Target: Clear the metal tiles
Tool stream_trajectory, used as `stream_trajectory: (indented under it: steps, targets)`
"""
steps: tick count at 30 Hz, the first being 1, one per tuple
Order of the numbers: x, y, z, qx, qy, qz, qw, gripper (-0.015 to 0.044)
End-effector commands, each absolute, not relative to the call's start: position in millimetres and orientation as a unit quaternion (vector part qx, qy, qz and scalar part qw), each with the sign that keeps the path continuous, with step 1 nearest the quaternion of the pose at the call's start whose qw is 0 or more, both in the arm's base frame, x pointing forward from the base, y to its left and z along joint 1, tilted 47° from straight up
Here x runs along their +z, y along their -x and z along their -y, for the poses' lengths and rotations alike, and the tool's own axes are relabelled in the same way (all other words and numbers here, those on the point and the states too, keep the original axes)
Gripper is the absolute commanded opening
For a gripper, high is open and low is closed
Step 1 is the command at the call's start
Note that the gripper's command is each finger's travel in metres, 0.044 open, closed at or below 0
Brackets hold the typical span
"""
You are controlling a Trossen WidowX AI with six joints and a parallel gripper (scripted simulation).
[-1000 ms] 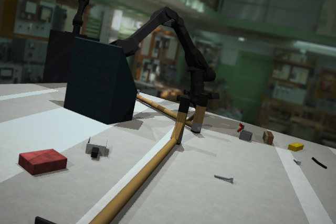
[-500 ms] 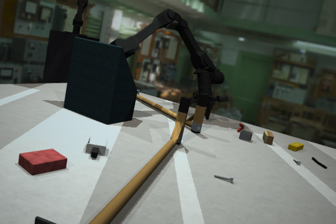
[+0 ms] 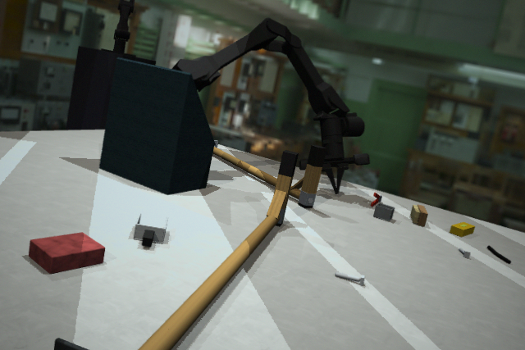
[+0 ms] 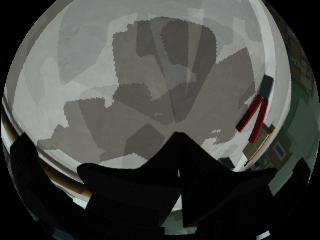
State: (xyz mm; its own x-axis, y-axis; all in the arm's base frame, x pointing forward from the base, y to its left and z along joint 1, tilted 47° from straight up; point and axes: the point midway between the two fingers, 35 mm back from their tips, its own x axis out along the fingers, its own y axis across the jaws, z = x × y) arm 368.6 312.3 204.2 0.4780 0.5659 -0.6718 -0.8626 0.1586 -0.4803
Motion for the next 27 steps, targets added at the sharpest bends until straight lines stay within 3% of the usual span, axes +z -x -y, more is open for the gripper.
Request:
stream_trajectory:
  steps: [1, 27]
  targets:
    - [198, -384, -305, 0.473, 0.414, -0.187, 0.755, 0.0]
    - [156, -454, -238, 0.412, 0.303, -0.278, 0.813, 0.0]
